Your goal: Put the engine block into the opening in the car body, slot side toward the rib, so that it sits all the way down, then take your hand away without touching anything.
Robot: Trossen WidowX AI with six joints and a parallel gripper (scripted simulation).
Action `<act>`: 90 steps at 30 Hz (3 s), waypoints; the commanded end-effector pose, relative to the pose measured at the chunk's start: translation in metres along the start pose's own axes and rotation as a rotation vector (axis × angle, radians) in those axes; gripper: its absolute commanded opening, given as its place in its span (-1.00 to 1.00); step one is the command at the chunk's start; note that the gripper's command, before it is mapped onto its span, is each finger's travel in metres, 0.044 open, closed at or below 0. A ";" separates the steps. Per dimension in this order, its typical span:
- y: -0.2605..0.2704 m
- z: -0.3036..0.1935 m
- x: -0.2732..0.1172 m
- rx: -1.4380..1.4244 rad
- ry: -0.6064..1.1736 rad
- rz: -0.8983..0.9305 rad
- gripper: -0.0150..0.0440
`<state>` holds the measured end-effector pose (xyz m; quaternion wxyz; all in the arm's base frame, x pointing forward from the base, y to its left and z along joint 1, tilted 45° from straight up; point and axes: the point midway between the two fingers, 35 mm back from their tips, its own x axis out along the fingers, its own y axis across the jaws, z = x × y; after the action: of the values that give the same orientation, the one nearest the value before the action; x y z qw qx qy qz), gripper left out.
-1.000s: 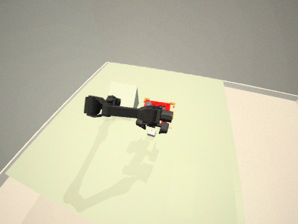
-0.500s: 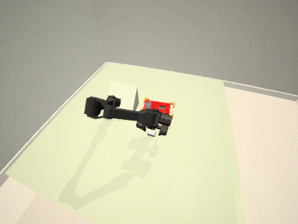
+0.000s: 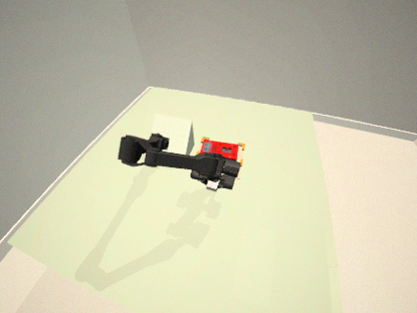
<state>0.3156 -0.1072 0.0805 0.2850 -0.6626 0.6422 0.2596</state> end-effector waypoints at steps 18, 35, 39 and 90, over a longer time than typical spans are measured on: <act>-0.003 0.001 -0.044 -0.005 -0.005 0.002 -0.49; 0.002 -0.002 -0.097 -0.005 -0.004 0.004 -0.49; 0.005 -0.004 -0.110 -0.006 -0.002 0.004 -0.49; 0.008 -0.035 -0.098 -0.002 -0.896 0.001 -0.49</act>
<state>0.3010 -0.0651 0.1717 0.5251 -0.4886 0.4703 0.5142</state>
